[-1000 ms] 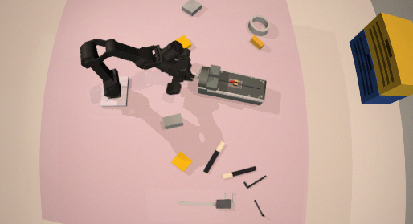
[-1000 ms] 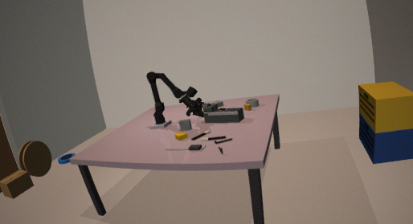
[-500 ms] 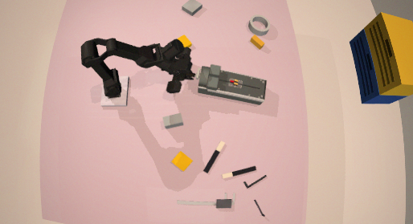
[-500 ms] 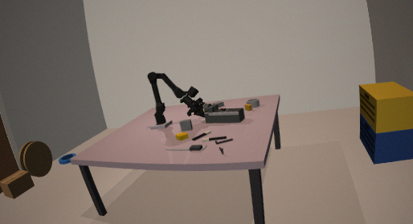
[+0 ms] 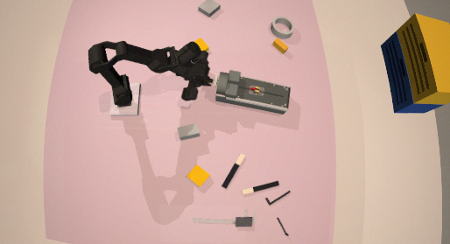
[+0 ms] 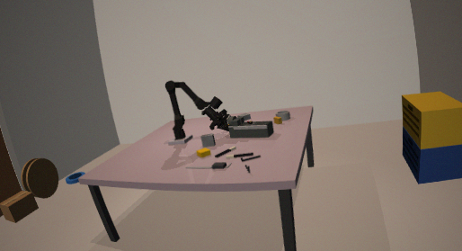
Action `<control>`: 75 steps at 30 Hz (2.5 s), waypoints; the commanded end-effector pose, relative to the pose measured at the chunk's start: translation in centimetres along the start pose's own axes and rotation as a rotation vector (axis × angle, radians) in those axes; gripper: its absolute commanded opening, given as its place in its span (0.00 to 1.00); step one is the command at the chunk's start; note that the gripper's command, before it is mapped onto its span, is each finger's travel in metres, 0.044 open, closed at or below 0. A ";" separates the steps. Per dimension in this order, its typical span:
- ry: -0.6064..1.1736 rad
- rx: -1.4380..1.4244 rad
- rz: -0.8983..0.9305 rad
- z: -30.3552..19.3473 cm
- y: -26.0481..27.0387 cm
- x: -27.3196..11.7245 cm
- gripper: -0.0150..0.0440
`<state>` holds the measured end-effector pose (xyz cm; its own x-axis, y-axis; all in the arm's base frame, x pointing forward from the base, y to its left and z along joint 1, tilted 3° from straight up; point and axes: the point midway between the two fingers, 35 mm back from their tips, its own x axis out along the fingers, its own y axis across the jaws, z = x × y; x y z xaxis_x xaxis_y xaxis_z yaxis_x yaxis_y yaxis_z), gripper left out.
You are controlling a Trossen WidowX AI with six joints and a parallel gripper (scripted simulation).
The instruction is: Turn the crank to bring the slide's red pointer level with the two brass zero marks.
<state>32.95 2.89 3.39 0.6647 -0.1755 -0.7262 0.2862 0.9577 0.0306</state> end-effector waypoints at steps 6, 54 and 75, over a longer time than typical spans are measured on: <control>-0.003 -0.006 0.025 0.2 1.0 -0.3 0.25; -0.003 -0.006 0.025 1.1 2.0 -1.3 0.25; -0.003 -0.006 0.026 2.0 2.3 -2.3 0.25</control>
<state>33.43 4.79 5.61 0.6616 -0.1569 -0.7333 0.2683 0.9627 0.0361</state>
